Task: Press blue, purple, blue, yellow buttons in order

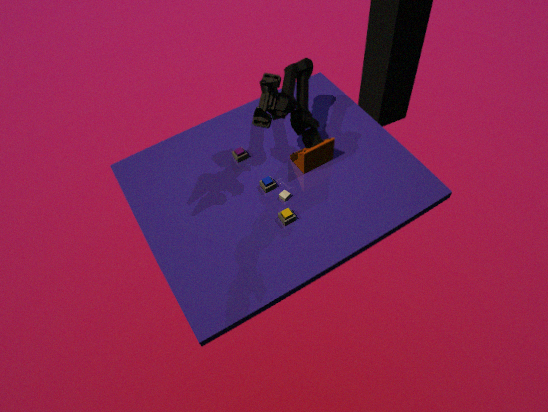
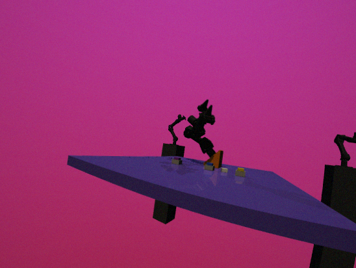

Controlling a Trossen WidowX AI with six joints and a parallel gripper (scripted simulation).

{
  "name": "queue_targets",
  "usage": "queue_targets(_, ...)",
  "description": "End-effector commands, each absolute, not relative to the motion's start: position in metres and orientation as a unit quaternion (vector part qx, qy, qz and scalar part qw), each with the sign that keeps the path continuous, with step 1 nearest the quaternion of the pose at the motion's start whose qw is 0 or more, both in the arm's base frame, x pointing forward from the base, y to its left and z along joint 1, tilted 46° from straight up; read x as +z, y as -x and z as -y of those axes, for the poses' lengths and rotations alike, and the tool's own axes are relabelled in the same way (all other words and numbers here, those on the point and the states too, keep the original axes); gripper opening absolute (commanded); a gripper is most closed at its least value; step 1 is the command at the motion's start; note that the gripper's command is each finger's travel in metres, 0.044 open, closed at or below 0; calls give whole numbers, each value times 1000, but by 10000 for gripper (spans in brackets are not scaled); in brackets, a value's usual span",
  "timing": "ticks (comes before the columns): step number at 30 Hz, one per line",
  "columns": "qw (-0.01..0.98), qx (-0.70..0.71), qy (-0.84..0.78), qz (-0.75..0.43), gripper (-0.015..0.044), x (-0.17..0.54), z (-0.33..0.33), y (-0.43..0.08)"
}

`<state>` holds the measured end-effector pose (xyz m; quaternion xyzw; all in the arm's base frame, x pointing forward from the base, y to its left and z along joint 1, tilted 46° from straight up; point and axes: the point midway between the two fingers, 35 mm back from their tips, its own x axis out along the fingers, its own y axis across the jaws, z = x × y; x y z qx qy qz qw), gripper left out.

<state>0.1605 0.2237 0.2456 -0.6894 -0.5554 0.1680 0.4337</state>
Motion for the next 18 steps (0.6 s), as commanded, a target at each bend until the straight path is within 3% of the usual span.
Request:
queue_targets(1,440,177,688,549,400,244,-225,-163)
queue_targets(4,529,293,658,448,400,221,-237,-191)
queue_targets(10,693,469,539,99,400,145,-250,-240)
queue_targets(18,756,384,379,-370,400,54,-220,-251)
